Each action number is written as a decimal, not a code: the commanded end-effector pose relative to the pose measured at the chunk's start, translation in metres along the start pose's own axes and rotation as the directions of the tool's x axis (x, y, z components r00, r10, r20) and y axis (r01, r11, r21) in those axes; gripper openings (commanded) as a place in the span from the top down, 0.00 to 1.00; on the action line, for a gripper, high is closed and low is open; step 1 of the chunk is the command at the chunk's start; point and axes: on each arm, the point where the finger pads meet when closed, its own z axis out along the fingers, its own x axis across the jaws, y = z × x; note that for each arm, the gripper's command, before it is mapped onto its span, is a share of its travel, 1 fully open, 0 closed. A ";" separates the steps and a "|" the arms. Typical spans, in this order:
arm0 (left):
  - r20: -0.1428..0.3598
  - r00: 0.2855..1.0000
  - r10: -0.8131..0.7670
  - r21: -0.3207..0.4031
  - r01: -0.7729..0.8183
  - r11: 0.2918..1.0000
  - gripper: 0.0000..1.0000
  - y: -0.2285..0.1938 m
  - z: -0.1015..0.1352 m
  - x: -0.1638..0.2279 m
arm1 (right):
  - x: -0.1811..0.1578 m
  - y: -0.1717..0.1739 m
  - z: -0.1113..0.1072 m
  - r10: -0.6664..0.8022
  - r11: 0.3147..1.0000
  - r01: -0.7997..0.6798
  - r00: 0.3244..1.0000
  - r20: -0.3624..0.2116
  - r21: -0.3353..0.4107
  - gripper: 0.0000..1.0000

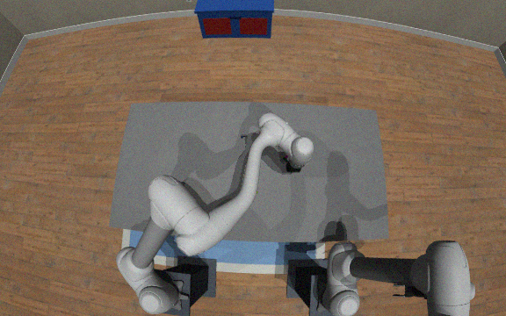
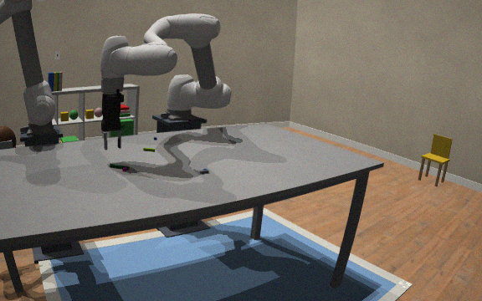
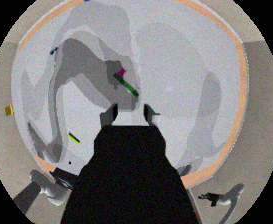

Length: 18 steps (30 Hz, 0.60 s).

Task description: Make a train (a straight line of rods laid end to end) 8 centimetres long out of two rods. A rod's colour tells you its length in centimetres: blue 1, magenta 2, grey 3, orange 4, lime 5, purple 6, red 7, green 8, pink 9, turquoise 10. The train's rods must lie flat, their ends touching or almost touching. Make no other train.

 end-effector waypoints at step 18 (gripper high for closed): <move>0.001 0.861 -0.508 0.001 0.508 0.861 0.00 -0.115 -0.001 -0.131 | 0.000 0.000 0.000 0.000 1.000 0.000 1.000 0.000 -0.001 0.00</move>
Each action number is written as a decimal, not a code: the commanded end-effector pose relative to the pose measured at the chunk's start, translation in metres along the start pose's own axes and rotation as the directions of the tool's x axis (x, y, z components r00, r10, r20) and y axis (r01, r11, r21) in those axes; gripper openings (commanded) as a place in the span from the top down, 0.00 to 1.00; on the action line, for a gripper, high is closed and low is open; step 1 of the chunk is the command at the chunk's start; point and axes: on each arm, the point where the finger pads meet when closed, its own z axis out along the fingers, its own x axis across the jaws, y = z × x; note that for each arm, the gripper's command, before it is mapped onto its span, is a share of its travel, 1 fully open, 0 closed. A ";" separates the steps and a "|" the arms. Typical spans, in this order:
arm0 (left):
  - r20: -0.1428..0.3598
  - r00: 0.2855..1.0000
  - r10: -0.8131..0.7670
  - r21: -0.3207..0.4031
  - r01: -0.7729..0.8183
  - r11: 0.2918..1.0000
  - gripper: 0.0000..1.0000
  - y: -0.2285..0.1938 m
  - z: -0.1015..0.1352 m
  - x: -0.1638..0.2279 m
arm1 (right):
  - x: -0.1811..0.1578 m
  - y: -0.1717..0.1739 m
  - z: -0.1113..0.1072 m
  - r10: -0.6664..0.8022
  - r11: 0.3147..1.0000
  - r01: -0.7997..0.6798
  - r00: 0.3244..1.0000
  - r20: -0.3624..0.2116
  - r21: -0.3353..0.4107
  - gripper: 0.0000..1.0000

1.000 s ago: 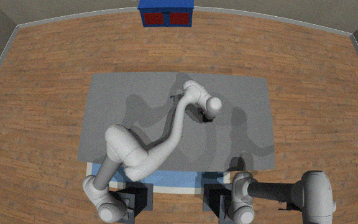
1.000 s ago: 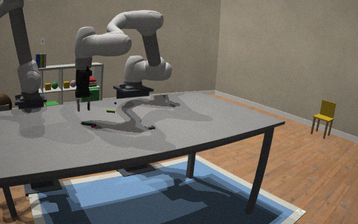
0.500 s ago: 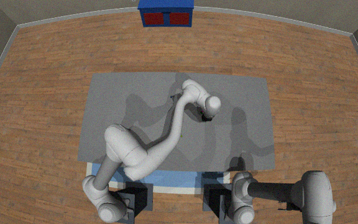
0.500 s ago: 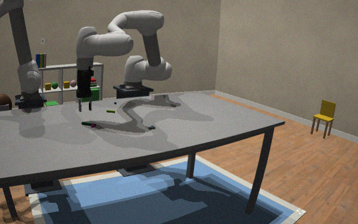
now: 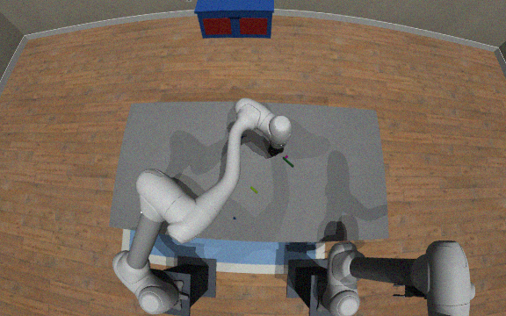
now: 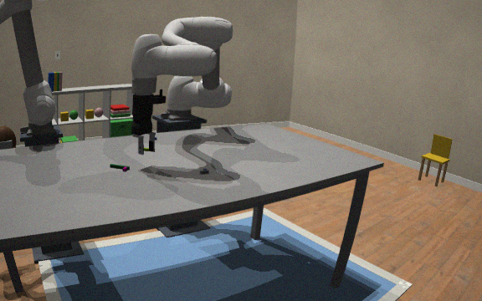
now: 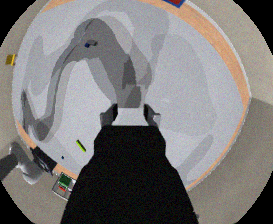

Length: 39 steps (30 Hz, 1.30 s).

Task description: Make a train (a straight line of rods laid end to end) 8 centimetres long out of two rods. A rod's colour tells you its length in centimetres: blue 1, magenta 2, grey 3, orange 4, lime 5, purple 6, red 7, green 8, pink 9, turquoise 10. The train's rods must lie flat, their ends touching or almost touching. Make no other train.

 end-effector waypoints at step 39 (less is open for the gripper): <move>0.002 0.938 -0.347 0.002 0.347 0.938 0.00 -0.099 -0.002 -0.058 | 0.000 0.000 0.000 0.000 1.000 0.000 1.000 0.000 -0.001 0.00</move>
